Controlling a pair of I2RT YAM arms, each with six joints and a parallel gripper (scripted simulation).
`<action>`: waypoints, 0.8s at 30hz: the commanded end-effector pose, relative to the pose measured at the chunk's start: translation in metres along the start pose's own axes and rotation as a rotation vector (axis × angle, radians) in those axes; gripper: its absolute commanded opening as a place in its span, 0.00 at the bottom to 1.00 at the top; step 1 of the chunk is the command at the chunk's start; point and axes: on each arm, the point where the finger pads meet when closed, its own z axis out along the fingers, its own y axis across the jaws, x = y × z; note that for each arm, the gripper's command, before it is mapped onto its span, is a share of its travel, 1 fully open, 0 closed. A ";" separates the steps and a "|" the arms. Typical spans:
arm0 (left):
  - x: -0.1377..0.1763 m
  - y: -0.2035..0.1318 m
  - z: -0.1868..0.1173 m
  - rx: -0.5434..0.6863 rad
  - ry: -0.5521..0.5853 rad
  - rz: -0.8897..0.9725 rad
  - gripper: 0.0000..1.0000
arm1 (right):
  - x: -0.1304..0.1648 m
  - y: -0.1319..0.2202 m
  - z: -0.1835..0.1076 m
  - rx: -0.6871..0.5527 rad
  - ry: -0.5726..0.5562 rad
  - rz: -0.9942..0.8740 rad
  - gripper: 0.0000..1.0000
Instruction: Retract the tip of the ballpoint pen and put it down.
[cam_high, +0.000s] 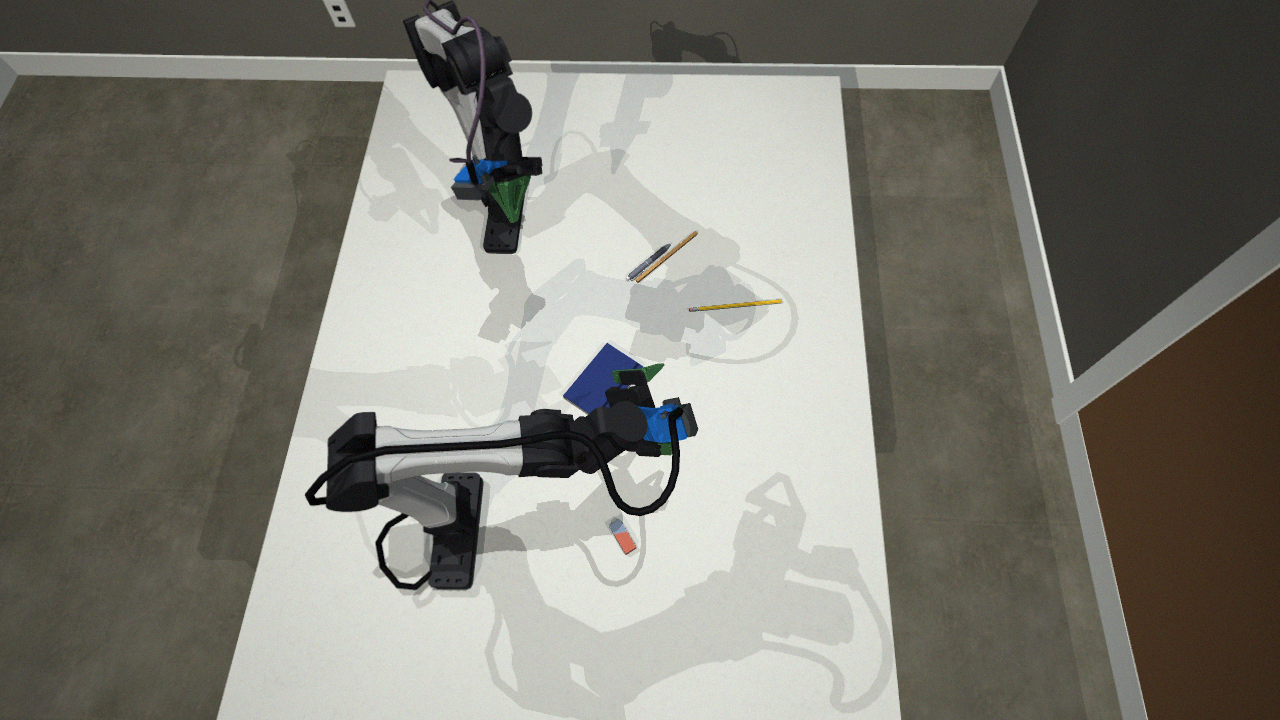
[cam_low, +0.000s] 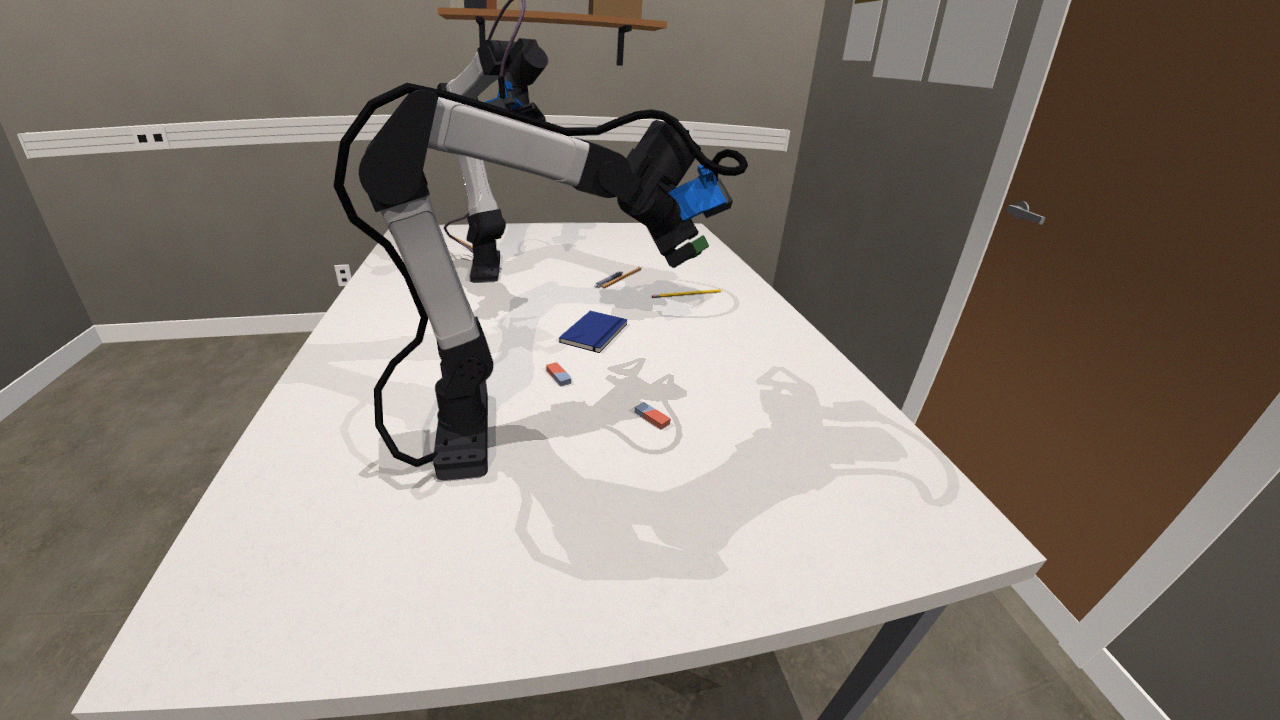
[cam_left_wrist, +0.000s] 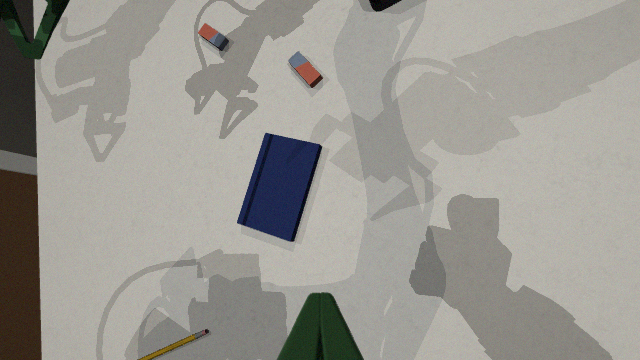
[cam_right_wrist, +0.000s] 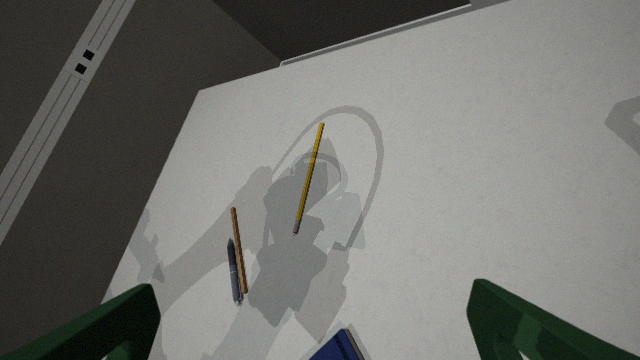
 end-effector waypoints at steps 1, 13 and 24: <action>0.011 0.024 0.017 -0.058 0.069 -0.150 0.00 | -0.005 0.005 -0.003 -0.008 -0.014 -0.012 1.00; 0.056 0.051 0.074 -0.078 0.277 -0.450 0.00 | -0.005 0.005 -0.003 -0.008 -0.014 -0.012 1.00; 0.114 0.070 0.126 -0.158 0.499 -0.758 0.00 | -0.005 0.005 -0.003 -0.008 -0.014 -0.012 1.00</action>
